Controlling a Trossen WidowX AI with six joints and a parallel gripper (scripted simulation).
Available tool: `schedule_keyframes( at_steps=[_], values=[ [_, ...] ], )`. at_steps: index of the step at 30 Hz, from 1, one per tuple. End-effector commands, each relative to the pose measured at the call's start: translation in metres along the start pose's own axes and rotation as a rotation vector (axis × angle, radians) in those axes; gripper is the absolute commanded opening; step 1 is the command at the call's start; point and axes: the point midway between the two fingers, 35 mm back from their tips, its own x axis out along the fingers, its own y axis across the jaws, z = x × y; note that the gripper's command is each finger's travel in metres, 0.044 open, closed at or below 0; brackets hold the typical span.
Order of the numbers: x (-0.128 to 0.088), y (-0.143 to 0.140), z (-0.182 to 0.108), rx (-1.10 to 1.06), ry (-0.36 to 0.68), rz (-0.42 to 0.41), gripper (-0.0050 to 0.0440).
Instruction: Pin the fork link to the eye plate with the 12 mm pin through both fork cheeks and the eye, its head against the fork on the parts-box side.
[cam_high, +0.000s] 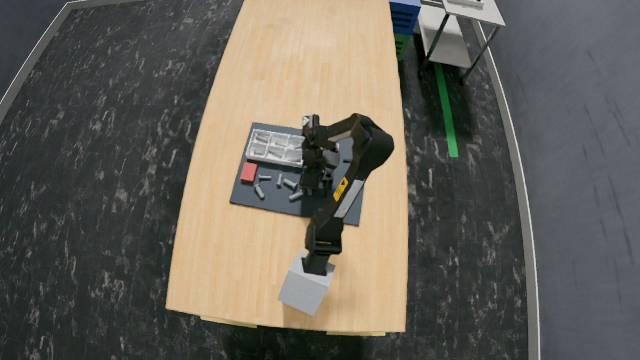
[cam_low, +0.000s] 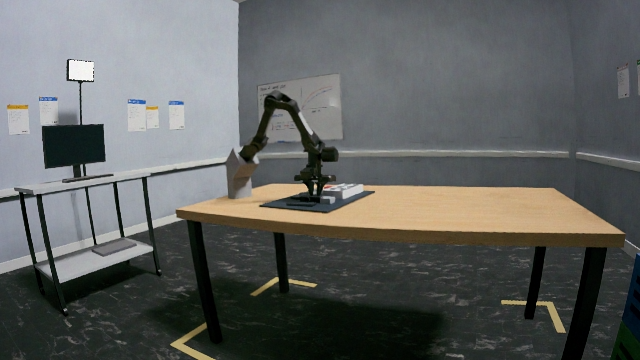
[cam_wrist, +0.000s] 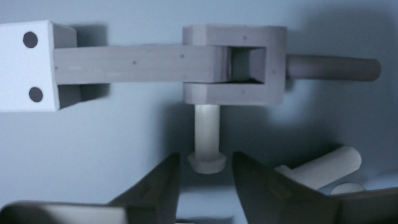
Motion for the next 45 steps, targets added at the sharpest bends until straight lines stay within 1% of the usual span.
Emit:
schedule_keyframes(
  at_steps=[1,18,19,45],
  values=[
    [-0.0034,0.006,0.0002,0.01,0.001,0.015,0.014],
    [-0.0034,0.006,0.0002,0.01,0.001,0.015,0.014],
    [-0.0034,0.006,0.0002,0.01,0.001,0.015,-0.005],
    [-0.0032,0.0059,0.0003,0.01,0.002,0.015,-0.005]
  ],
)
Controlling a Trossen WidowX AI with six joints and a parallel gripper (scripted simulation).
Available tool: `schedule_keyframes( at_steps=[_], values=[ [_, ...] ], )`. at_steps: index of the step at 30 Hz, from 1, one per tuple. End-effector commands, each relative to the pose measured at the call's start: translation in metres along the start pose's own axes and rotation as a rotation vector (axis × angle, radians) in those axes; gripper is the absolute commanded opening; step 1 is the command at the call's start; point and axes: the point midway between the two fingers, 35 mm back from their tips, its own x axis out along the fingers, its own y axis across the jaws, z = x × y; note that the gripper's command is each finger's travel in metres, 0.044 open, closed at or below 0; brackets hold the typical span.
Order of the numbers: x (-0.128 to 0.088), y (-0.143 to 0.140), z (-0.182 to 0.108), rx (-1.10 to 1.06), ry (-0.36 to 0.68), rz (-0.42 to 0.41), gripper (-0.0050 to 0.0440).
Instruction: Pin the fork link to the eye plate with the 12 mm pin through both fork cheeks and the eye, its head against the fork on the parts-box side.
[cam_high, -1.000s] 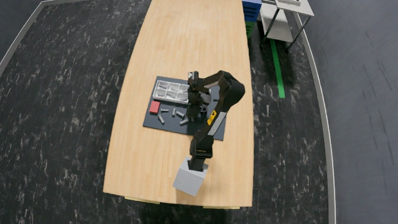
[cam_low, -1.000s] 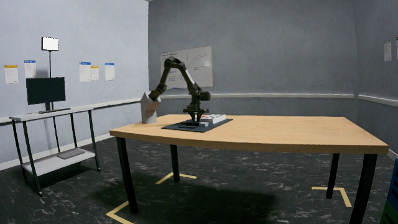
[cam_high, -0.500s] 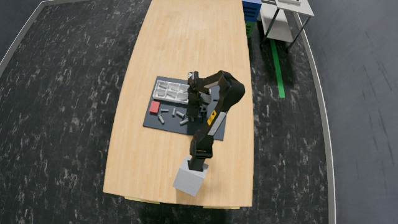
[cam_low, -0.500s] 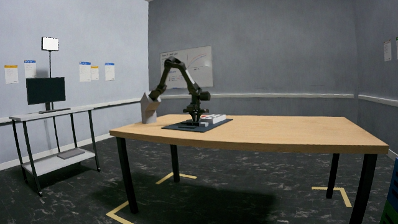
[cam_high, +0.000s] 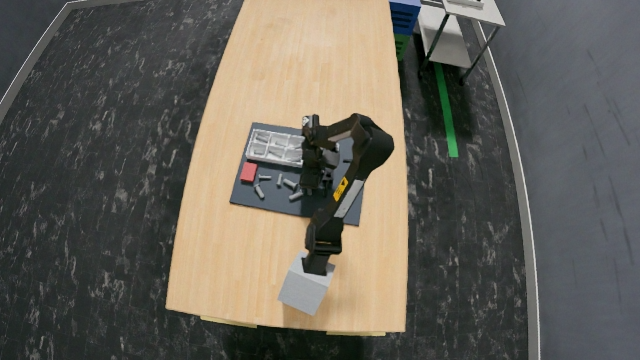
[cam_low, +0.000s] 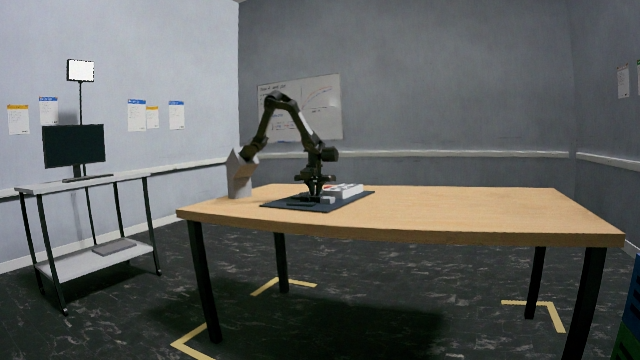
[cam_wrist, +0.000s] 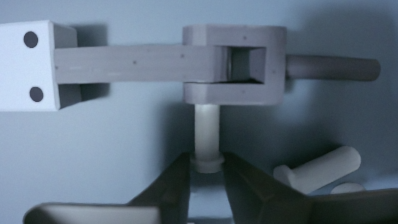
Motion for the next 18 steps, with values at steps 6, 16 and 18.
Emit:
schedule_keyframes(
  at_steps=[6,16,18],
  values=[
    [-0.0029,0.0059,0.0004,0.011,0.003,0.015,-0.005],
    [-0.0043,0.0068,0.0013,0.015,0.01,0.019,-0.005],
    [-0.0051,0.0074,0.002,0.017,0.012,0.021,-0.005]
  ],
)
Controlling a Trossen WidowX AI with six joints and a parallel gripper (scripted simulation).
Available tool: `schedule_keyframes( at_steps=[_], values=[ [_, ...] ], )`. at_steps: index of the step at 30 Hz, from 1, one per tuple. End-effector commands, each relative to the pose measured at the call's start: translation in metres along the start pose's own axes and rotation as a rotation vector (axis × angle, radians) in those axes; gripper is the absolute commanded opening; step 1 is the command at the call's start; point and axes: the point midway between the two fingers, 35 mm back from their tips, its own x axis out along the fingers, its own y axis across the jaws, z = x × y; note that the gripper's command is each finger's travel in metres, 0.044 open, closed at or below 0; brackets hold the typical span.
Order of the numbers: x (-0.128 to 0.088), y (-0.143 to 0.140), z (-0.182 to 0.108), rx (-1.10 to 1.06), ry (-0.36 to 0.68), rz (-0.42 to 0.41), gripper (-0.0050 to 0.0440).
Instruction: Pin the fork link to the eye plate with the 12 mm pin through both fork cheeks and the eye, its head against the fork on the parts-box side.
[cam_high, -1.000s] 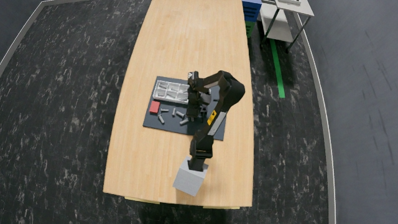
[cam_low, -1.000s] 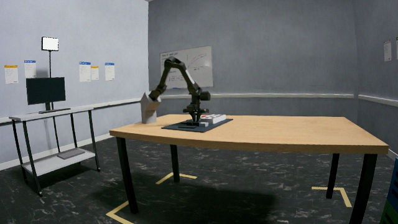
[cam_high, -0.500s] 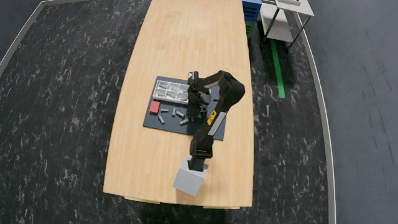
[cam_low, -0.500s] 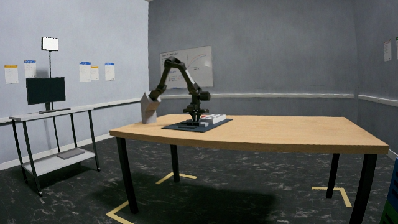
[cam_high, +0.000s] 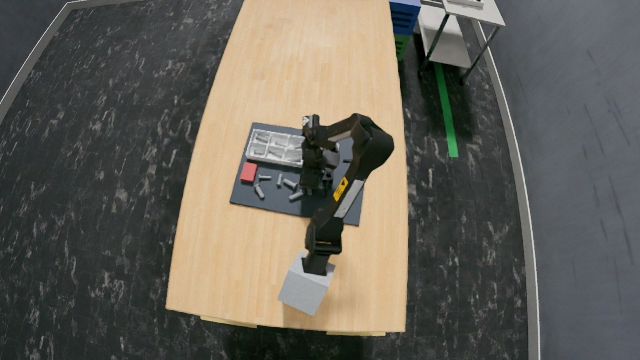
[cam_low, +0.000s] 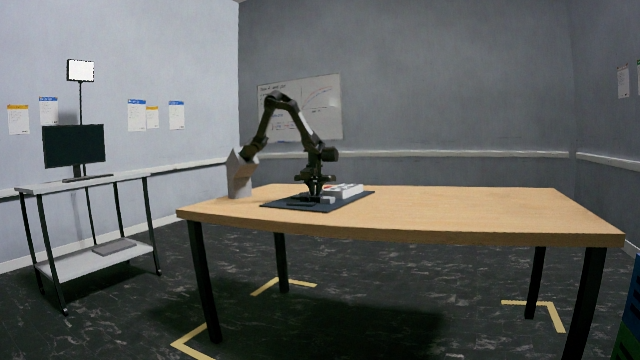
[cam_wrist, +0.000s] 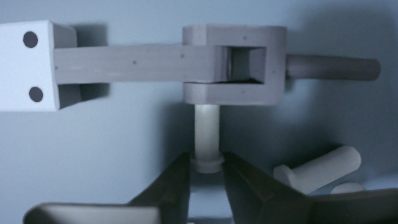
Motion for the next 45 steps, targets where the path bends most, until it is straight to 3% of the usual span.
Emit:
schedule_keyframes(
  at_steps=[1,45],
  values=[
    [-0.0058,0.0077,0.0023,0.017,0.011,0.023,-0.005],
    [-0.0066,0.0067,0.0025,0.017,0.025,0.022,-0.005]
  ],
)
